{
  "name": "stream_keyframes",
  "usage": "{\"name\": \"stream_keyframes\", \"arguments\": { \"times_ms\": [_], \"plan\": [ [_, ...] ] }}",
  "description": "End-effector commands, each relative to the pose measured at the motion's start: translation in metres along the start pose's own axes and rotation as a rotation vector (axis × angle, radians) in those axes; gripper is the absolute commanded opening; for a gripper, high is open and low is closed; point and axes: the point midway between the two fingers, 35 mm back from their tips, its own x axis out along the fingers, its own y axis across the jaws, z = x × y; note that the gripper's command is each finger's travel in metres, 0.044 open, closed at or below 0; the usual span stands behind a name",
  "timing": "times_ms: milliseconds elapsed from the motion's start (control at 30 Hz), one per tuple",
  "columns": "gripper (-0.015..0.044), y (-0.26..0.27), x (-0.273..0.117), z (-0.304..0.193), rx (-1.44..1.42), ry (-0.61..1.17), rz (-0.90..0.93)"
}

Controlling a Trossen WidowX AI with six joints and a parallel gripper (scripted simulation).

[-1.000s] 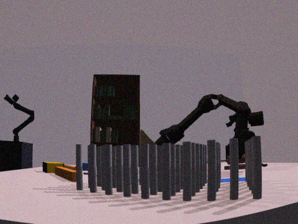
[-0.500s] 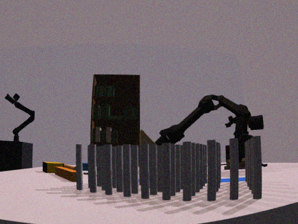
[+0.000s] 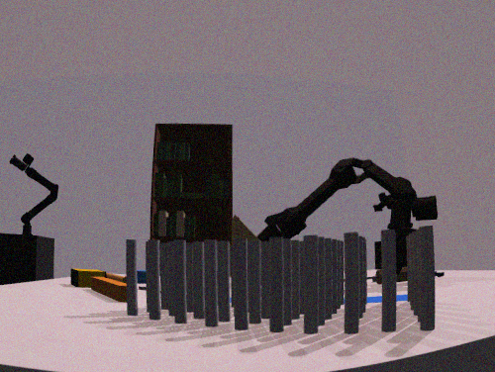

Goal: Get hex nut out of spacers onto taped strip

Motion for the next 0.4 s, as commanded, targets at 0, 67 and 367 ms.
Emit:
{"name": "stream_keyframes", "arguments": {
  "times_ms": [0, 67, 367],
  "plan": [
    [0.0158, -0.0007, -0.0008, -0.0004, 0.001, 0.0, 0.0],
    [0.021, -0.0007, -0.0008, -0.0004, 0.001, 0.0, 0.0],
    [0.044, -0.0007, -0.0008, -0.0004, 0.001, 0.0, 0.0]
  ]
}}
